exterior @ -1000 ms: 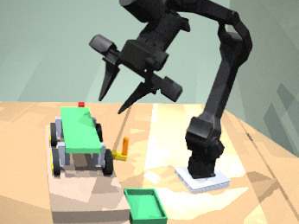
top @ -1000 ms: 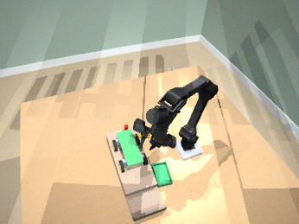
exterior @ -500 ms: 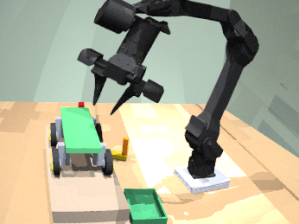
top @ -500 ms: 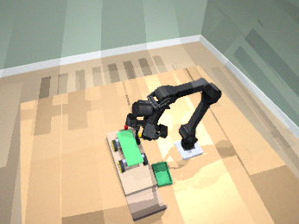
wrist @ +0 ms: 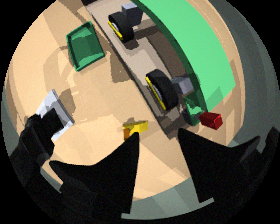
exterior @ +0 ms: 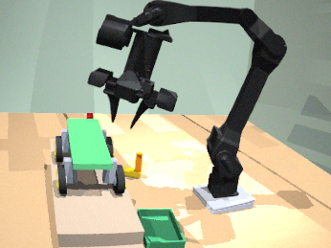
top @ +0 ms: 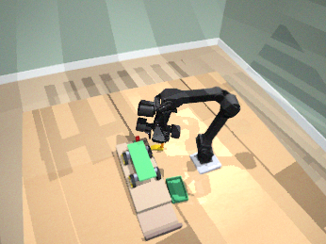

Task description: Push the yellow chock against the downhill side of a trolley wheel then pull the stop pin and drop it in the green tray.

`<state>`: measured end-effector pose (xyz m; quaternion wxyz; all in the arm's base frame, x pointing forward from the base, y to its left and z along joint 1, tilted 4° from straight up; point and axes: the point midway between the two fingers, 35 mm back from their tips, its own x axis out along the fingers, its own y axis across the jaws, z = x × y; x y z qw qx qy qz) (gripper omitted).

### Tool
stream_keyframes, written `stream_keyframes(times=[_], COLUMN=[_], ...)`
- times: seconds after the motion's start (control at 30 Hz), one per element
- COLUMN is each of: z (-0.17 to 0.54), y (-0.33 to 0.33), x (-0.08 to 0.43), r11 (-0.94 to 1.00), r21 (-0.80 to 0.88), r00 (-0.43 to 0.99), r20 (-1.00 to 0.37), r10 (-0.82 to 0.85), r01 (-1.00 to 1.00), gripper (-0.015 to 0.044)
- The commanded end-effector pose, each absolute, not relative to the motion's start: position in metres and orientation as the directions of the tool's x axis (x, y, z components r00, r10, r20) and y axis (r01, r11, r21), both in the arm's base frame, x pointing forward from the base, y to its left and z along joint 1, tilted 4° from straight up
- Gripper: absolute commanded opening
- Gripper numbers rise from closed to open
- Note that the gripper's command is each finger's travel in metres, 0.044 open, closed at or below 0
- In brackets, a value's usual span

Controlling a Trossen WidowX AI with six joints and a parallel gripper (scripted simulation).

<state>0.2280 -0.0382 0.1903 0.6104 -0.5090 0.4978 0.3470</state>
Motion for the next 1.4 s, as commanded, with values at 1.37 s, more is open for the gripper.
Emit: stream_keyframes(times=[1.37], z=[0.108], y=[-0.104], x=[0.189], r11=[0.256], r21=[-0.083], r00=[0.081], r20=[-0.997], r10=[-0.020], r01=[-0.963], gripper=[0.0190])
